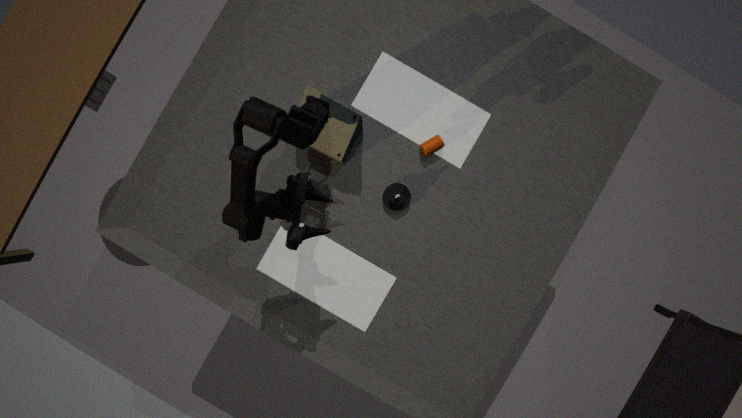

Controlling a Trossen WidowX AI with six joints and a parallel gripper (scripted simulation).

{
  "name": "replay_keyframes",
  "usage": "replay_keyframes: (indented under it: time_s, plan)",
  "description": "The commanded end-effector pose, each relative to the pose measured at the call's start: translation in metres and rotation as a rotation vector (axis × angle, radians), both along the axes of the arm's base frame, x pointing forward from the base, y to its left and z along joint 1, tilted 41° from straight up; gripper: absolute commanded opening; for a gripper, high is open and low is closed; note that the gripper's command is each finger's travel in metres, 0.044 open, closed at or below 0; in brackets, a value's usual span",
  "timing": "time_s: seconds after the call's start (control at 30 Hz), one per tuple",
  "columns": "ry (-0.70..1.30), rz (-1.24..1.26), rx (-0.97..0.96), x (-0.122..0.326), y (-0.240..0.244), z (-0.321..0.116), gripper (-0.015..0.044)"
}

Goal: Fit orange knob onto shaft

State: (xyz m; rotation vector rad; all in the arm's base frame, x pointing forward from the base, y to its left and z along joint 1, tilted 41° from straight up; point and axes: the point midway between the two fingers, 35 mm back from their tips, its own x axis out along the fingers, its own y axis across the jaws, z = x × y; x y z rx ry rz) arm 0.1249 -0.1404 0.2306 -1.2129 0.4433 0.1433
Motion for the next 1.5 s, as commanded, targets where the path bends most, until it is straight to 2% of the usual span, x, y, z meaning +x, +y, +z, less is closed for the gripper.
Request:
replay_keyframes:
  time_s: [0.0, 0.03, 0.3, 0.47, 0.67, 0.87, 1.07, 1.2, 1.33, 1.47]
  plan:
    - [0.006, 0.003, 0.011, 0.001, 0.0, -0.001, 0.0426]
    - [0.025, 0.013, 0.043, 0.002, -0.001, -0.005, 0.044]
    - [0.418, 0.1, 0.44, 0.034, -0.008, -0.068, 0.044]
    - [0.668, 0.145, 0.536, 0.059, 0.006, -0.103, 0.044]
    - [0.932, 0.081, 0.551, 0.083, 0.013, -0.141, 0.044]
    - [1.202, -0.086, 0.42, 0.12, 0.029, -0.193, 0.044]
    - [1.319, -0.317, 0.164, 0.157, 0.057, -0.243, 0.044]
    - [1.279, -0.475, -0.046, 0.179, 0.082, -0.273, 0.044]
    - [1.134, -0.599, -0.249, 0.2, 0.115, -0.302, 0.044]
    - [1.06, -0.631, -0.313, 0.208, 0.129, -0.311, 0.044]
